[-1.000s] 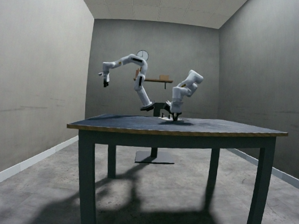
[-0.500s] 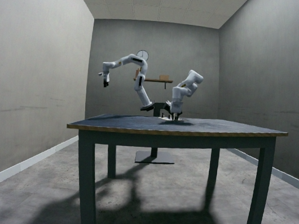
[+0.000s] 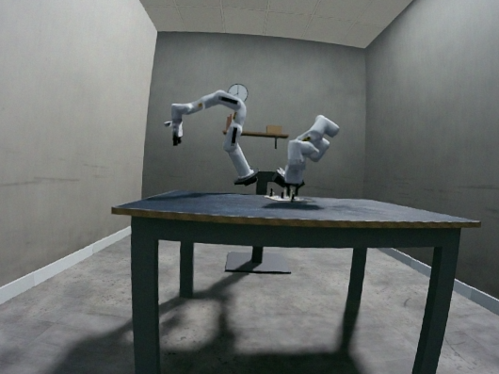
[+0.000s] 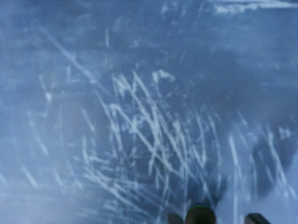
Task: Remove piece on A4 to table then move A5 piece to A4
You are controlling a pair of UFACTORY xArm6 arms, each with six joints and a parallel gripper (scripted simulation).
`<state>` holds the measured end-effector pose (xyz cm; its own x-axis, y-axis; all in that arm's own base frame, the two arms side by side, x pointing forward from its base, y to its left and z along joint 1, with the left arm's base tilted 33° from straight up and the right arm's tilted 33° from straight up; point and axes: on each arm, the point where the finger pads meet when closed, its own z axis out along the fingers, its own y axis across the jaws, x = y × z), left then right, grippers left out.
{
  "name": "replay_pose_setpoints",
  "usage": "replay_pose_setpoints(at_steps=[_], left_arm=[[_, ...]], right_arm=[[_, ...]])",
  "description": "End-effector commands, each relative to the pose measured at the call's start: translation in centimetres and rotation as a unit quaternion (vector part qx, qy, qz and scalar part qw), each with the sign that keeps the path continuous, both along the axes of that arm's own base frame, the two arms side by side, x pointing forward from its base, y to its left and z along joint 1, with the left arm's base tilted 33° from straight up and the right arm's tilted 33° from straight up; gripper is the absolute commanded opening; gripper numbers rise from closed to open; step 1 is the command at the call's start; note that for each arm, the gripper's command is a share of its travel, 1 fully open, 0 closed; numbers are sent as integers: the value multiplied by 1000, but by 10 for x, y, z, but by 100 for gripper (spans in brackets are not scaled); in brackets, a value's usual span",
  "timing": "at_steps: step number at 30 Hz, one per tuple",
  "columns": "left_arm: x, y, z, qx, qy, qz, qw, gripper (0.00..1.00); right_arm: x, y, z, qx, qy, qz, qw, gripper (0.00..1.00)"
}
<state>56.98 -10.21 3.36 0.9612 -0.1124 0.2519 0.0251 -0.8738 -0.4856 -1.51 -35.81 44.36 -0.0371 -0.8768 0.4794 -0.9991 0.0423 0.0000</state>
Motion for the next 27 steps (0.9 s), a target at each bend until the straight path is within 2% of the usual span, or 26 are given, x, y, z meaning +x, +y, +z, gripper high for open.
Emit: replay_pose_setpoints(at_steps=[1,10,18,19,27], left_arm=[[-4,-9,16,-1,-2,-1,1000,35],[-15,-29,51,-1,-2,-1,1000,35],[-17,-32,55,-1,-2,-1,1000,35],[-17,-32,55,-1,-2,-1,1000,100],[-17,-32,55,-1,-2,-1,1000,100]], right_arm=[[0,0,2,-2,0,0,1000,100],[0,0,2,-2,0,0,1000,100],[0,0,2,-2,0,0,1000,100],[0,0,2,-2,0,0,1000,100],[0,0,2,-2,0,0,1000,100]])
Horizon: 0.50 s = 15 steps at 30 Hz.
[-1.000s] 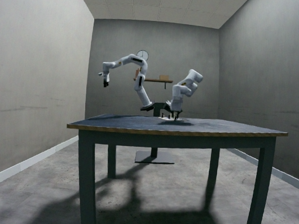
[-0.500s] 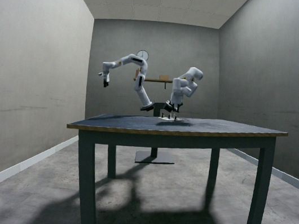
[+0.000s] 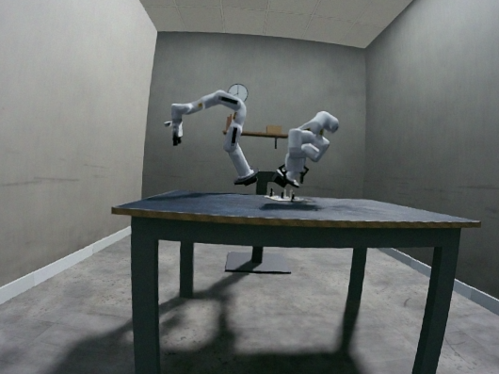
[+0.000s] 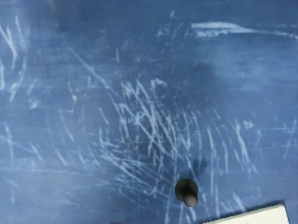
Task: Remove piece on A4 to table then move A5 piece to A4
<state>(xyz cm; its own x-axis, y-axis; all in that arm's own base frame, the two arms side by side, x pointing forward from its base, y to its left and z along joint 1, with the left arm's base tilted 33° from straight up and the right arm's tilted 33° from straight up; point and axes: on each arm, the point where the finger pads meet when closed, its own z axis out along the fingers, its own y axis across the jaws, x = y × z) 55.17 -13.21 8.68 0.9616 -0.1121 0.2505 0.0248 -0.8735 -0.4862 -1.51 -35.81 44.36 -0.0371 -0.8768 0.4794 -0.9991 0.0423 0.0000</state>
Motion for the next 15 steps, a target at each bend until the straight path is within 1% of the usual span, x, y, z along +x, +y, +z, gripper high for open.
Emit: replay_pose_setpoints(at_steps=[1,15], left_arm=[[1,-2,2,-1,-2,-1,1000,100],[1,-2,2,-2,-4,1,1000,100]], right_arm=[[0,0,2,-2,0,0,1000,100],[0,0,2,-2,0,0,1000,100]])
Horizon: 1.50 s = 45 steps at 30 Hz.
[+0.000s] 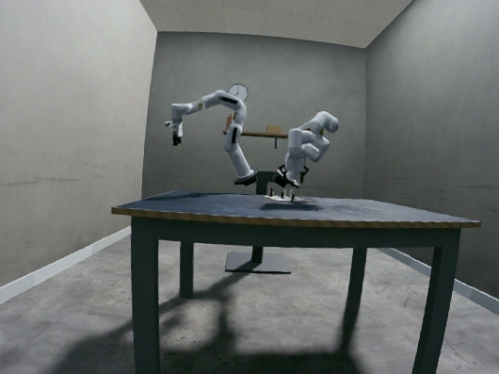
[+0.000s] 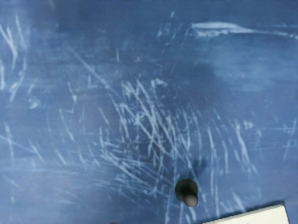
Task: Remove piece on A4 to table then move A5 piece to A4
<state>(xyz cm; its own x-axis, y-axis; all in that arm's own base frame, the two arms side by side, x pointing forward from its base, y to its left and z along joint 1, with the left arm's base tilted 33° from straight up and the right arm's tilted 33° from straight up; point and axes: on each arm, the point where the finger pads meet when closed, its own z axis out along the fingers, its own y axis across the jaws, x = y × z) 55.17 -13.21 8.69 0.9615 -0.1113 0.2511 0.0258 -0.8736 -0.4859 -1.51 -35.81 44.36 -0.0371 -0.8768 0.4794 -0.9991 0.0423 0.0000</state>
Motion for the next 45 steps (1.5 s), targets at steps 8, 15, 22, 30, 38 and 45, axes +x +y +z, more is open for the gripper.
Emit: replay_pose_setpoints(at_steps=[8,15,22,30,38,45], left_arm=[[-3,0,2,-10,-18,26,999,100],[-18,5,3,-37,-67,113,991,100],[-35,11,3,-70,-126,214,966,100],[-53,17,3,-100,-179,307,929,100],[-73,24,1,-134,-237,409,871,100],[-89,30,0,-158,-278,480,817,100]], right_arm=[[0,0,2,-2,0,0,1000,100],[0,0,2,-2,0,0,1000,100],[0,0,2,-2,0,0,1000,100],[0,0,2,-2,0,0,1000,100],[0,0,2,-2,0,0,1000,100],[0,0,2,-2,0,0,1000,100]])
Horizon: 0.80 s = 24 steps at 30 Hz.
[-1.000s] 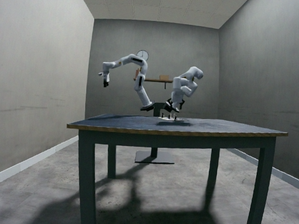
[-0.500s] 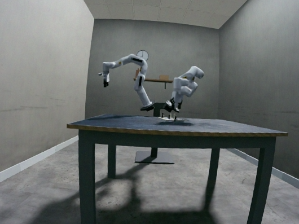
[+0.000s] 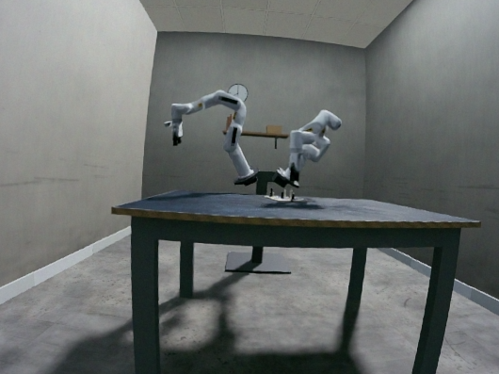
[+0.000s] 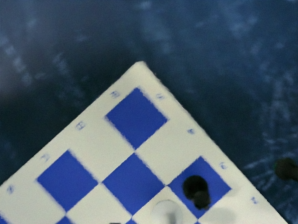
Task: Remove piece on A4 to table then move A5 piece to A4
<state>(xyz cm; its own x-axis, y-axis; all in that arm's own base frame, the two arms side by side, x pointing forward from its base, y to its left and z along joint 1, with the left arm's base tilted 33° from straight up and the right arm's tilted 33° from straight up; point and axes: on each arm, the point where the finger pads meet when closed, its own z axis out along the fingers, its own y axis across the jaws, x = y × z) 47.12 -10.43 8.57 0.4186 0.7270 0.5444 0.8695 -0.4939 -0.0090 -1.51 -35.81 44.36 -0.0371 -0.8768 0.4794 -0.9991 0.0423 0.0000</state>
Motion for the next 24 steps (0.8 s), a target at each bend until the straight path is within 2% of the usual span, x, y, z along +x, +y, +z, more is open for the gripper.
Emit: replay_pose_setpoints(at_steps=[1,11,13,15,18,24], left_arm=[[-12,3,1,-20,-49,65,996,100],[-39,13,-3,-66,-128,204,968,100],[-39,13,-3,-66,-128,204,968,100],[-49,16,-4,-82,-155,252,952,100],[-56,19,-6,-92,-174,285,938,100],[-73,25,-9,-118,-218,363,898,100]], right_arm=[[0,0,2,-2,0,0,1000,100],[0,0,2,-2,0,0,1000,100],[0,0,2,-2,0,0,1000,100],[0,0,2,-2,0,0,1000,100],[0,0,2,-2,0,0,1000,100],[0,0,2,-2,0,0,1000,100]])
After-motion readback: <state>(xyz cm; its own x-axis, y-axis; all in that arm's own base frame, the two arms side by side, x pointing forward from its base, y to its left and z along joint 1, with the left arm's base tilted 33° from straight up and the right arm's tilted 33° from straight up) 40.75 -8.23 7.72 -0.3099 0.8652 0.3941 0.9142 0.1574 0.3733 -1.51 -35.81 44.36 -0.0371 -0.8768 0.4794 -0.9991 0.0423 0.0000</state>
